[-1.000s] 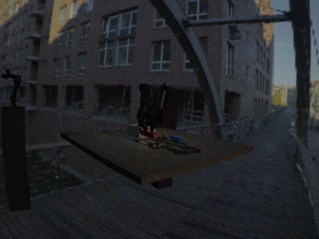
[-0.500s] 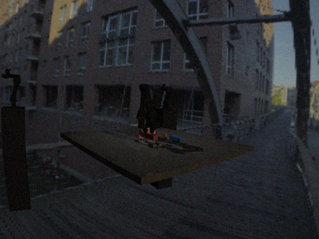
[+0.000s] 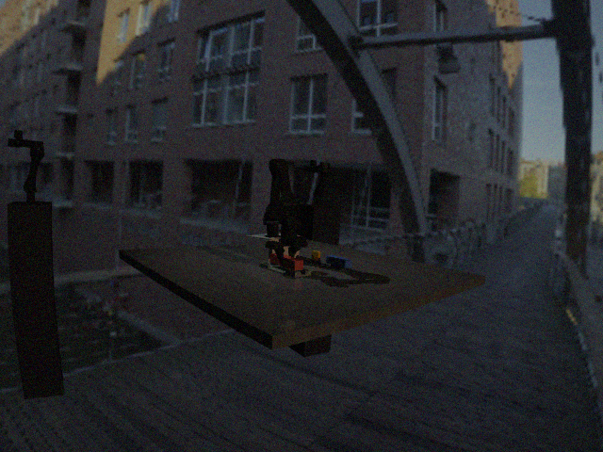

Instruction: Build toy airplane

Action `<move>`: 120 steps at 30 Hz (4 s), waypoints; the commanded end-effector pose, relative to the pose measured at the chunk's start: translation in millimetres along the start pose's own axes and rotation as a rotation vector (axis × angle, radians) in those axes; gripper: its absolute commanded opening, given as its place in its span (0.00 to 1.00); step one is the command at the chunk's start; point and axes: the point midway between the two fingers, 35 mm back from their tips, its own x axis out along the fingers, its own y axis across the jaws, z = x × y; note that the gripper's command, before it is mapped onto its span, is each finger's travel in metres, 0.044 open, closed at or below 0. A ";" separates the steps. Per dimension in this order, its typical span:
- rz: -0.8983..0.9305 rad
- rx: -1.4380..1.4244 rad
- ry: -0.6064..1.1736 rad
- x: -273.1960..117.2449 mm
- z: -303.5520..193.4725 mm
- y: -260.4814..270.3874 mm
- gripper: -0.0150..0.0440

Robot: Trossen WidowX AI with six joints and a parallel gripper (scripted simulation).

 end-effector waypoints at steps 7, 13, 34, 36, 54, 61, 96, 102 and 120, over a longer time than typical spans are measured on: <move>0.000 0.000 0.001 0.9 -0.3 0.1 0.52; 0.000 0.000 0.001 0.9 -0.3 0.1 0.42; 0.000 0.000 0.001 0.9 -0.3 0.1 1.00; 0.000 0.000 0.001 0.9 -0.3 0.1 1.00; -0.004 -0.003 -0.002 -105.7 5.5 -1.8 1.00; -0.003 0.025 -0.007 -105.8 10.3 2.2 1.00; 0.023 0.022 -0.005 -37.3 51.7 269.4 1.00; 0.023 0.022 -0.005 -31.6 52.0 269.7 1.00; 0.023 0.022 -0.005 -2.3 52.0 270.3 1.00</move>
